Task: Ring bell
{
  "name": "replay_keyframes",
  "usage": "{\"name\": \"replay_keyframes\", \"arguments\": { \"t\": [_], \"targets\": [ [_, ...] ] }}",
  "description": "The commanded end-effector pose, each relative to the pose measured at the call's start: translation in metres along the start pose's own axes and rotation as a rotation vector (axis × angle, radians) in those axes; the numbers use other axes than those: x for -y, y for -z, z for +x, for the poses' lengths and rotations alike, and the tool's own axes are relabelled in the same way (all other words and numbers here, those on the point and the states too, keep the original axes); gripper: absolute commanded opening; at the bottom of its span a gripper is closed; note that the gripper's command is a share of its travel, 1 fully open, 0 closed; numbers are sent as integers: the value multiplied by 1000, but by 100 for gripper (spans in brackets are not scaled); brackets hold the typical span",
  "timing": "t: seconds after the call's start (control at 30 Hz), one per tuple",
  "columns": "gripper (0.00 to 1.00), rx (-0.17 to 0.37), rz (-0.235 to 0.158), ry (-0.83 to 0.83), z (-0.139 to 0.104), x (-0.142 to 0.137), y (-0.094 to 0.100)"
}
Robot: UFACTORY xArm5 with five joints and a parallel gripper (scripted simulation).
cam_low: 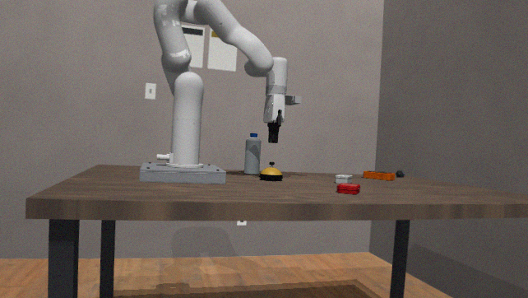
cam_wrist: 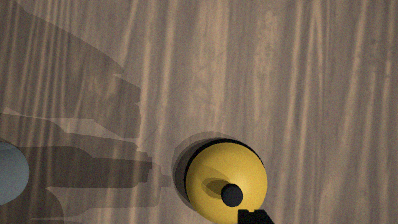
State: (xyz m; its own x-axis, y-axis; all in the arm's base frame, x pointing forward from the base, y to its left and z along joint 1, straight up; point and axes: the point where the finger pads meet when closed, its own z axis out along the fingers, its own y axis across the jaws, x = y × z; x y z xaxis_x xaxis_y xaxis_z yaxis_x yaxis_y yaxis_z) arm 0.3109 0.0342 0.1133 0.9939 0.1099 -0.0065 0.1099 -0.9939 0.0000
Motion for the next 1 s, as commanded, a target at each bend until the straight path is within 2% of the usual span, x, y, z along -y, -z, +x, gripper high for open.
{"name": "replay_keyframes", "arguments": {
  "t": [0.0,0.37,0.97],
  "targets": [
    [0,-3,0,0,1,0,0],
    [0,-3,0,0,1,0,-6],
    [0,-3,0,0,1,0,-32]
  ]
}}
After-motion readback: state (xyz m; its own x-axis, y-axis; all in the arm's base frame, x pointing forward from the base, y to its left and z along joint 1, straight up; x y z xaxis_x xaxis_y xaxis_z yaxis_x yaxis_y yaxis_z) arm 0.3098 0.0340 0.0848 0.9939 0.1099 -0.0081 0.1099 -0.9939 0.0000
